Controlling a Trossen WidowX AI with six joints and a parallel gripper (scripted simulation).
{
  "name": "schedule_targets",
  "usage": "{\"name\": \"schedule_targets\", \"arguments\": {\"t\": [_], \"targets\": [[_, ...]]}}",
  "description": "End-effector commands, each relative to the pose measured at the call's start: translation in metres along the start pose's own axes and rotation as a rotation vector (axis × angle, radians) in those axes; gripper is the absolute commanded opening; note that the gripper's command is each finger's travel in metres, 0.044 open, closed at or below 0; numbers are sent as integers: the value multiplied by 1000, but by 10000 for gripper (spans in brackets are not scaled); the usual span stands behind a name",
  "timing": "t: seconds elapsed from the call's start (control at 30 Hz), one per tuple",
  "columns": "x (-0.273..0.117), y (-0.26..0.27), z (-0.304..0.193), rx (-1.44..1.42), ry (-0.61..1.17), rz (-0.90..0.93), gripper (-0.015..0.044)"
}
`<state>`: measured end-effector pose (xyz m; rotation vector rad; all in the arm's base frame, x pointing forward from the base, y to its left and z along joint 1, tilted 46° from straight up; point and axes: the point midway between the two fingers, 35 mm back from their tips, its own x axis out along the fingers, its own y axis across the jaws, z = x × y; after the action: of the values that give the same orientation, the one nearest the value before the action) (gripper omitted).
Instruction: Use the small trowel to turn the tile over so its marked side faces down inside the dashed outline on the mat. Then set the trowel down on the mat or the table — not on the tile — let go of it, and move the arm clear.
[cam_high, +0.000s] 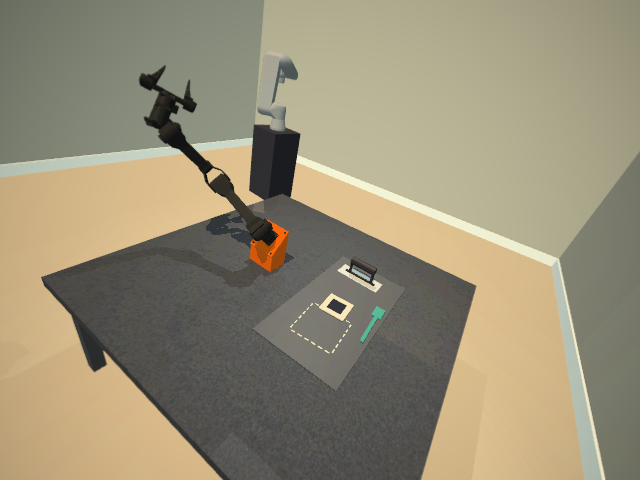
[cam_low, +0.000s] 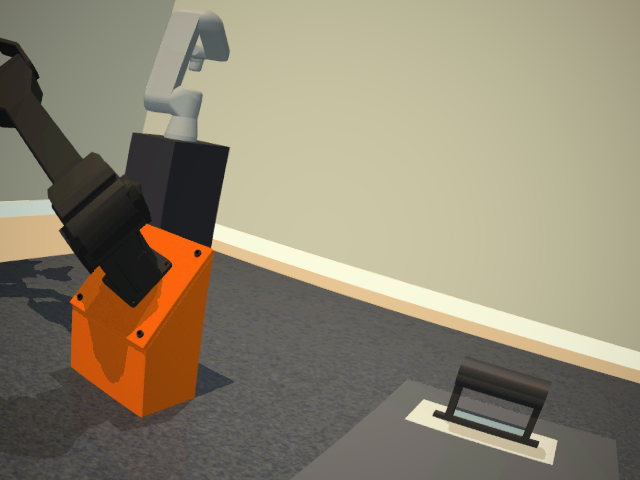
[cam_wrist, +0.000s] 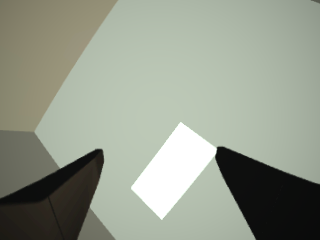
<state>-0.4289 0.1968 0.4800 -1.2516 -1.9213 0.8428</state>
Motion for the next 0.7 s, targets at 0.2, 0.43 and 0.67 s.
{"name": "schedule_targets", "arguments": {"t": [0.2, 0.43, 0.67], "targets": [[0, 0, 0, 0, 0, 0, 216], [0, 0, 0, 0, 0, 0, 100], [0, 0, 0, 0, 0, 0, 100]]}}
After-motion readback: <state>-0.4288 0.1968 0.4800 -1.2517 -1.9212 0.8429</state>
